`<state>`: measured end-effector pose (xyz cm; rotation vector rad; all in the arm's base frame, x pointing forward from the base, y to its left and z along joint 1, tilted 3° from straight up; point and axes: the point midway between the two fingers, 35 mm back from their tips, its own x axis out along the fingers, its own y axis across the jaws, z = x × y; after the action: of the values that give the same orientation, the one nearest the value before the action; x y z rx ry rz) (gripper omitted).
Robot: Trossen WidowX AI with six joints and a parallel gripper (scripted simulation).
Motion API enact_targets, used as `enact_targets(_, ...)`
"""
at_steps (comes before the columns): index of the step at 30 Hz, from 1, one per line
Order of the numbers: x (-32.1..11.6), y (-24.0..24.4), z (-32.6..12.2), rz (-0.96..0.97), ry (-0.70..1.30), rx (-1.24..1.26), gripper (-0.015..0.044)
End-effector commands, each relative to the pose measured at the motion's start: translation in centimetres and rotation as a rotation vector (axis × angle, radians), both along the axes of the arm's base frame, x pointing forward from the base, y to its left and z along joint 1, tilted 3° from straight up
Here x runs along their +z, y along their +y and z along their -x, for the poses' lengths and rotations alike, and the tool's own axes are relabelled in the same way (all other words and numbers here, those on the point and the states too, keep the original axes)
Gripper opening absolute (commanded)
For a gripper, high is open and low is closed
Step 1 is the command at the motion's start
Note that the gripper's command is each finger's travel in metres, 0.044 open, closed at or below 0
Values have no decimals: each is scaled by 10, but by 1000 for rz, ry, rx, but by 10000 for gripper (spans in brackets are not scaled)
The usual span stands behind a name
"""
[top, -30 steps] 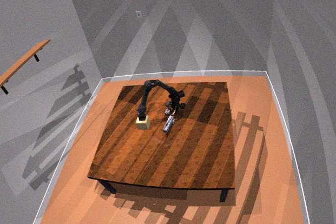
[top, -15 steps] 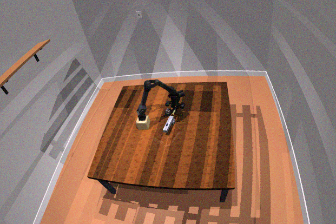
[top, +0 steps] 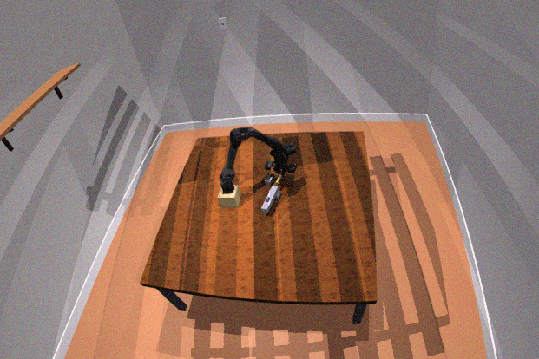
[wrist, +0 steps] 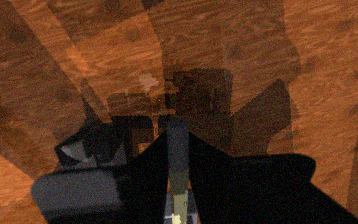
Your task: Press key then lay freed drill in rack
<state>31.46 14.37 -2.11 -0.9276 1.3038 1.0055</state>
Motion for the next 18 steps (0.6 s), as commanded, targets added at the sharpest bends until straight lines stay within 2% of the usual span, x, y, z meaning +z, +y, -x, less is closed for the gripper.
enact_targets(1, 3, 0, 0, -2, -2, 3, 0)
enact_targets(18, 11, -1, 0, -2, -2, 3, 0)
